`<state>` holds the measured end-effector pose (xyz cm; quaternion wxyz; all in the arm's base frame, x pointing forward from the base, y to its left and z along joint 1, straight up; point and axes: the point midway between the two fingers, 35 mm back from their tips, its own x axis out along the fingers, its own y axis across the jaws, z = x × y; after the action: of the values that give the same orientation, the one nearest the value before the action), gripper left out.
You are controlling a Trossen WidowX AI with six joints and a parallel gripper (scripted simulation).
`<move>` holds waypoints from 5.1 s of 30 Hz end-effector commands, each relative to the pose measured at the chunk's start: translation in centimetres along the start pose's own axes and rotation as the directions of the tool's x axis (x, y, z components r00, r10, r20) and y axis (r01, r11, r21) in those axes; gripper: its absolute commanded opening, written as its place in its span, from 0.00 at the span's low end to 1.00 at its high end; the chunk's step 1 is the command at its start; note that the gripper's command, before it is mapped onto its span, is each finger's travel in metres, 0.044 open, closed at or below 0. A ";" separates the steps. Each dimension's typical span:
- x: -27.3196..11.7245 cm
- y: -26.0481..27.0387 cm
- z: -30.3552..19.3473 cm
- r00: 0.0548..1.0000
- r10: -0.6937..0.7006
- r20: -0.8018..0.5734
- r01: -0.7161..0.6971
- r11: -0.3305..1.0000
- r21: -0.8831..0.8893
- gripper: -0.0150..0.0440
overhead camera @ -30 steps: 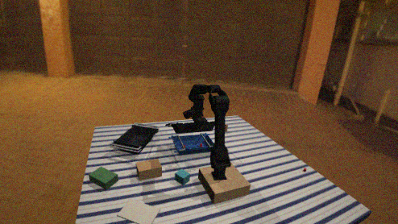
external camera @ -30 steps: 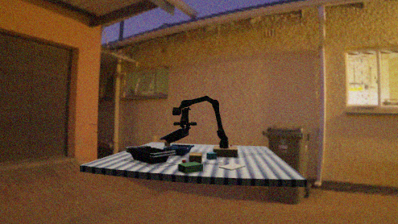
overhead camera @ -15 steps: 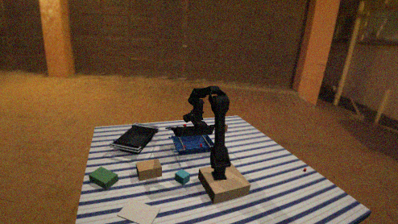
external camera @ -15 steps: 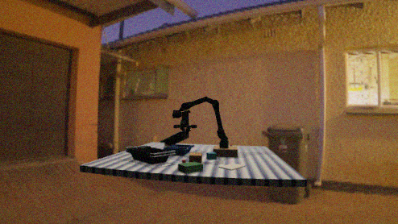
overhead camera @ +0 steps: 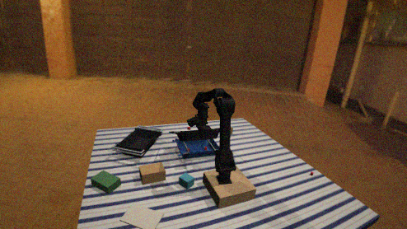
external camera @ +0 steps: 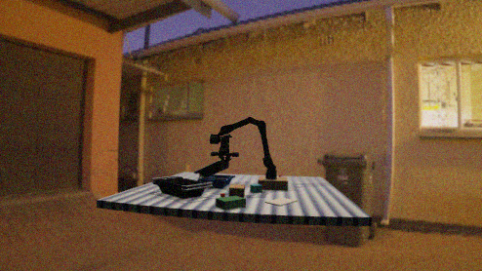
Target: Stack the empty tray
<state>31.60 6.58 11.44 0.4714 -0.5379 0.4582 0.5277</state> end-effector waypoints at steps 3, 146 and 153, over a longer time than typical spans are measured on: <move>0.2 0.2 0.0 1.000 -0.007 0.000 0.007 1.000 -0.003 0.25; 5.7 2.7 0.0 1.000 -0.005 0.000 0.005 1.000 -0.003 0.25; 5.7 2.7 0.0 1.000 -0.005 0.000 0.005 1.000 -0.003 0.25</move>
<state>29.42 6.24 6.09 0.4769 -0.5447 0.4502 0.5227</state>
